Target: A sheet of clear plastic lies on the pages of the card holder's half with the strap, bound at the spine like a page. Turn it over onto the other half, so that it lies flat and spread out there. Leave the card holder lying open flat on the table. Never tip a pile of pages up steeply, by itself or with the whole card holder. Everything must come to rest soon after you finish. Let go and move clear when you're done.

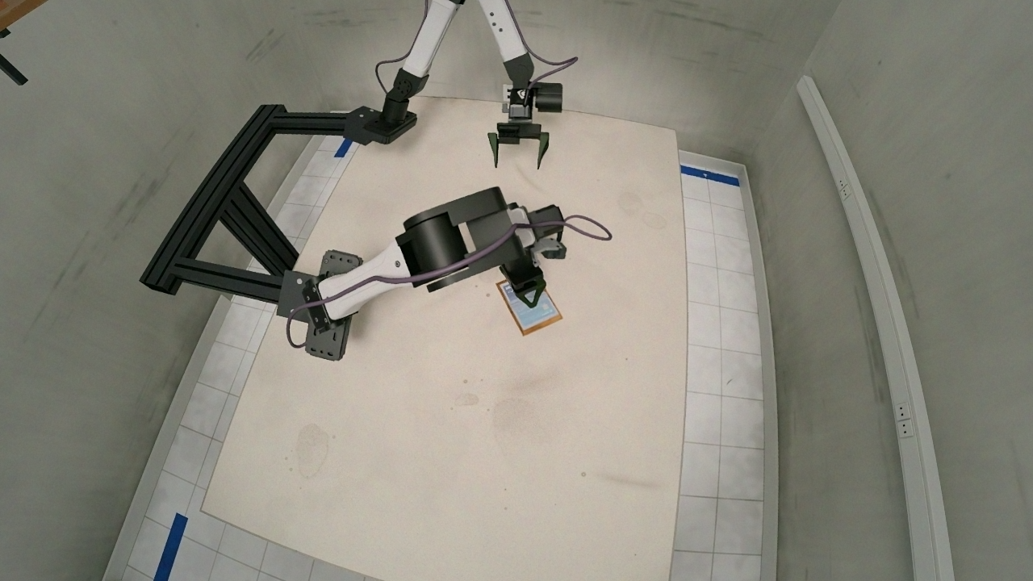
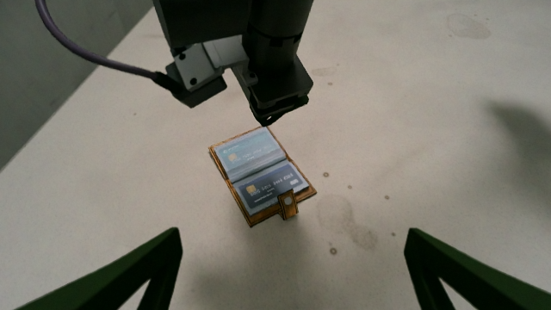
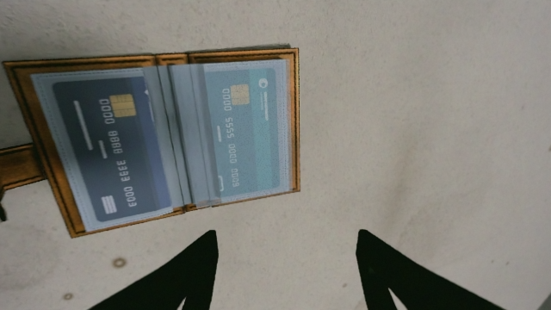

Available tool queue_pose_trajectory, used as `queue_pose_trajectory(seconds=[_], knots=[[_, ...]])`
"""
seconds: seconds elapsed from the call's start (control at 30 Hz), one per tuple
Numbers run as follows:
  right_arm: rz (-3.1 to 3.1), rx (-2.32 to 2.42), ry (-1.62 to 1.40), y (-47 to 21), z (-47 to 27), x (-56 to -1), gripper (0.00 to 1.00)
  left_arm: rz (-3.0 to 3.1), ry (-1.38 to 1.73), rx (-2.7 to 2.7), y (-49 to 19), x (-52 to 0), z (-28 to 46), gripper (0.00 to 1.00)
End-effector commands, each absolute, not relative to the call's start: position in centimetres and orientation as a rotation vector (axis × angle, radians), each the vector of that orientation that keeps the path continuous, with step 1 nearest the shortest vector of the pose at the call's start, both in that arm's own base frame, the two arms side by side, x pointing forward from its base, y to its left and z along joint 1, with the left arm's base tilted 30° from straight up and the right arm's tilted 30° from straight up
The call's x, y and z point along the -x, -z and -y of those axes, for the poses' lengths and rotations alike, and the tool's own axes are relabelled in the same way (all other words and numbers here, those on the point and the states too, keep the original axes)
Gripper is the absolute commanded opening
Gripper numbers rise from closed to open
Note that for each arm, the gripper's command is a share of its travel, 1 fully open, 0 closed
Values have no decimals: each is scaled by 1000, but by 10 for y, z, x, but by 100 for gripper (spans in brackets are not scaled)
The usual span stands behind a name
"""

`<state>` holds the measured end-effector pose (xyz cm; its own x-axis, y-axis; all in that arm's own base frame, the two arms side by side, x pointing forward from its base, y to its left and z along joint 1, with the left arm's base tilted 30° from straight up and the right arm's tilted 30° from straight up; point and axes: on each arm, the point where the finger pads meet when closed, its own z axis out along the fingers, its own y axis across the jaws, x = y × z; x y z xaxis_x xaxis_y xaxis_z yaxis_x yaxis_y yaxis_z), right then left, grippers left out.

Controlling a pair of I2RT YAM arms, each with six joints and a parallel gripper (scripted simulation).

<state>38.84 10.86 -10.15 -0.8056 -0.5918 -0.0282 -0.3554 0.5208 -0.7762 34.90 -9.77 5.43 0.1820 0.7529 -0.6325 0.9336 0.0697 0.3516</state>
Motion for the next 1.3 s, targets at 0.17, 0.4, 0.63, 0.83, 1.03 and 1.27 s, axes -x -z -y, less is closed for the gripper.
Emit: queue_pose_trajectory(seconds=[0.17, 0.4, 0.63, 0.83, 1.03, 1.27], knots=[[-2422, 771, 916, 75, -122, -402, 65, -1483, 346, -1739, -72, -361, 126, 100], [-2381, 811, 737, 66, -108, -397, 65, -1448, 365, -1769, -75, -359, 135, 100], [-2355, 836, 573, 58, -81, -381, 65, -1417, 375, -1804, -75, -360, 144, 100], [-2356, 826, 507, 56, -61, -370, 65, -1403, 365, -1842, -74, -362, 150, 100], [-2376, 804, 523, 57, -51, -365, 65, -1392, 362, -1863, -74, -364, 154, 100], [-2370, 813, 517, 56, -56, -366, 65, -1375, 348, -1858, -80, -365, 155, 100]])
